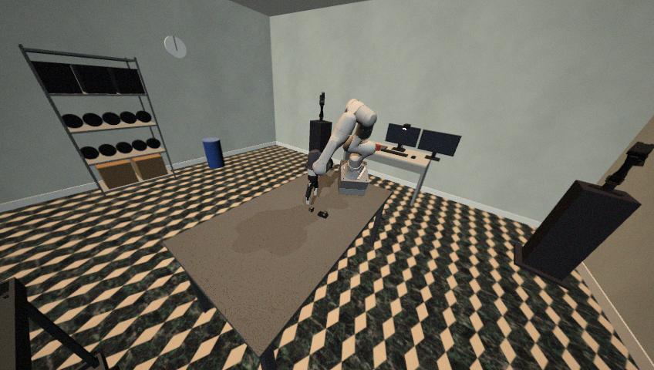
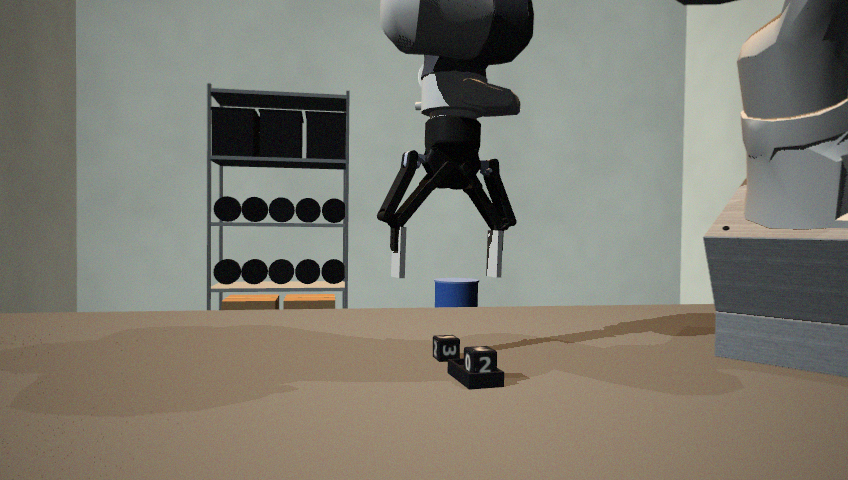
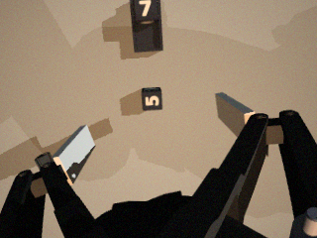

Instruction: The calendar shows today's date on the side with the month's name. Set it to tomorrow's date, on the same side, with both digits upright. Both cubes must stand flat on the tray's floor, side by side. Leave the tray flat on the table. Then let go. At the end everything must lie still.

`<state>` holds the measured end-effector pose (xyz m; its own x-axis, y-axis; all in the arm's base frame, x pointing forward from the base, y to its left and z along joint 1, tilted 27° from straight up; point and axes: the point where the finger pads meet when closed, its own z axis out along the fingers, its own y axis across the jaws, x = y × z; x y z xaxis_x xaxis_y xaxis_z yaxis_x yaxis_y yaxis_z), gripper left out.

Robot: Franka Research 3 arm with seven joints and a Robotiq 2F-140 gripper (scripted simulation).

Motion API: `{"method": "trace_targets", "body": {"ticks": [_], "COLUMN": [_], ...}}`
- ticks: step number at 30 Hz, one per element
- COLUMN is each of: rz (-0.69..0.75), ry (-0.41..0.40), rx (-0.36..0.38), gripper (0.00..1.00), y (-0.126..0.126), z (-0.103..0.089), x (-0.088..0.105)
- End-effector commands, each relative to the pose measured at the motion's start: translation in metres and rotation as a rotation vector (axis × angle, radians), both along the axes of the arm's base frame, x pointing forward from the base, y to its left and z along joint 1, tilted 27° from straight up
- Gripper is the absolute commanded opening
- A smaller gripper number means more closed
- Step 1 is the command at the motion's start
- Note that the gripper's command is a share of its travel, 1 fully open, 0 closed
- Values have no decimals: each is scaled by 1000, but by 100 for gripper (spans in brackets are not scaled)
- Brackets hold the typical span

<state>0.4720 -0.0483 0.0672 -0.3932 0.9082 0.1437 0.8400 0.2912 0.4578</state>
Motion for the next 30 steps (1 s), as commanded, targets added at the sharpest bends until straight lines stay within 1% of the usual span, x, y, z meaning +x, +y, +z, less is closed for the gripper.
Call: {"method": "trace_targets", "body": {"ticks": [1, 5, 6, 30], "rz": [-120, -165, -165, -165], "ry": [64, 79, 79, 79], "rx": [45, 64, 64, 64], "gripper": [100, 100, 28, 28], "y": [0, 0, 0, 0], "z": [1, 0, 0, 0], "x": [1, 1, 1, 1]}}
